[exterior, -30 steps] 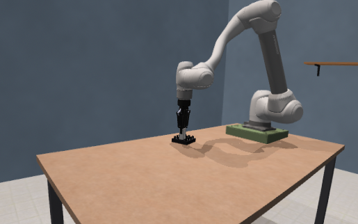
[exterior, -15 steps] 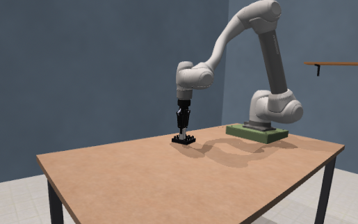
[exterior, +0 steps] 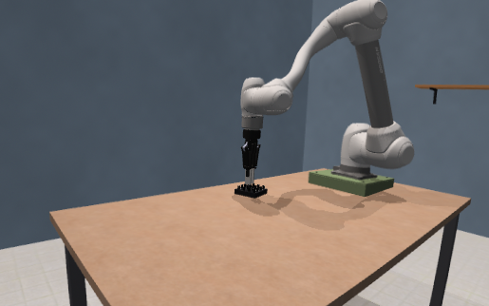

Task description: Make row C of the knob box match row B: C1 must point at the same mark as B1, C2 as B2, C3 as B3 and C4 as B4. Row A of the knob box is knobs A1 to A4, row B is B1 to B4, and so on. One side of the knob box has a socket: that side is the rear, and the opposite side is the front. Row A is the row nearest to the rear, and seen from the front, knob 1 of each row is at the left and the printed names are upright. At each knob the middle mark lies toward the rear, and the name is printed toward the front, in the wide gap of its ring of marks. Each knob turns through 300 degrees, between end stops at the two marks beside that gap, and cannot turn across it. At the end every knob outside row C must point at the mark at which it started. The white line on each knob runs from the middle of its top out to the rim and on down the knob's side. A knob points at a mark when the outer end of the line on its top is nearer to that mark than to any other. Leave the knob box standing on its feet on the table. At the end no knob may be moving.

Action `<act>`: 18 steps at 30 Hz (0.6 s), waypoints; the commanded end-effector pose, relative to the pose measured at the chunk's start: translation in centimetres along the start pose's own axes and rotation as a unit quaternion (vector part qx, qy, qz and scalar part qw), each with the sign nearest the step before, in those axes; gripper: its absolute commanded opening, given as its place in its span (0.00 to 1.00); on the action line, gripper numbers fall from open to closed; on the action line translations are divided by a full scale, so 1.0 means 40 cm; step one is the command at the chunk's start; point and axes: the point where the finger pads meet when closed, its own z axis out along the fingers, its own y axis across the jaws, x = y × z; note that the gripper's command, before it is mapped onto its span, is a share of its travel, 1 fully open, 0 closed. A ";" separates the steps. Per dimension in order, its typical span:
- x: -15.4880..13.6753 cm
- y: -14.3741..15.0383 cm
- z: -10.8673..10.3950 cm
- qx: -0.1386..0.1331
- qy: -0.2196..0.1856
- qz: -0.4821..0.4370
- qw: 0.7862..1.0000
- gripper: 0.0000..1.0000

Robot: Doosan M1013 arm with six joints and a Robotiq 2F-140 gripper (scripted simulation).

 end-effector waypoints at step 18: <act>0.000 0.000 -0.029 0.000 0.000 0.000 1.000 0.12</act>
